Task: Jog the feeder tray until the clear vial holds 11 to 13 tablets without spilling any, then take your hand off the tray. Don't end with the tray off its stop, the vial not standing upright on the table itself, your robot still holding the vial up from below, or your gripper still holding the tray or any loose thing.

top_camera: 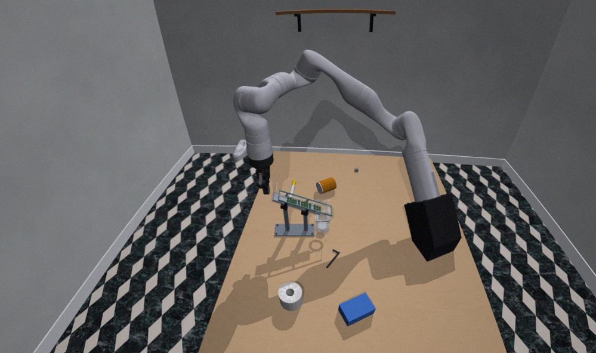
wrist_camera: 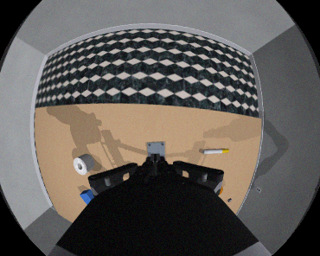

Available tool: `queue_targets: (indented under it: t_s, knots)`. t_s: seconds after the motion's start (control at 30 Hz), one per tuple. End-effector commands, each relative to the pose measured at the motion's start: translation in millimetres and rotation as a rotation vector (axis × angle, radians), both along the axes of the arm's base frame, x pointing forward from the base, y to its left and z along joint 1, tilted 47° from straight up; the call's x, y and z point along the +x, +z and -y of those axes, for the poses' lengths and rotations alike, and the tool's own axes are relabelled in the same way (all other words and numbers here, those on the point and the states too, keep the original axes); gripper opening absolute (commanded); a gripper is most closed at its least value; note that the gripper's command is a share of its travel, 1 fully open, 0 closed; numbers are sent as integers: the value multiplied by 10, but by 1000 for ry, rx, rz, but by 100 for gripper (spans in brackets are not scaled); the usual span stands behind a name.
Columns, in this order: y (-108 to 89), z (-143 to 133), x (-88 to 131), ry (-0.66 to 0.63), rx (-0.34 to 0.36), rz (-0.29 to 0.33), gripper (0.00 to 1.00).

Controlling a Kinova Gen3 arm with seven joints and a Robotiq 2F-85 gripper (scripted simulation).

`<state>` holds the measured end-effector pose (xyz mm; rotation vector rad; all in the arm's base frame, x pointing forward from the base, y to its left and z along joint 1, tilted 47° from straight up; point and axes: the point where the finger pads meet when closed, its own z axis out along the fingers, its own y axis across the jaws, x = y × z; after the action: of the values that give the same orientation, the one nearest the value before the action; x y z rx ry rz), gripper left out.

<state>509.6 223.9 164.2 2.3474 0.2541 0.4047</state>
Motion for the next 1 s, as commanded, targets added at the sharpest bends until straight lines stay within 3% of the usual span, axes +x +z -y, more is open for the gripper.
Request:
queue_targets:
  t_s: [0.0, 0.47, 0.97]
  knots:
    - [-21, 40, -60, 4, -2, -2, 0]
    - [-113, 145, -201, 4, -2, -2, 0]
    - [48, -37, 44, 4, -2, -2, 0]
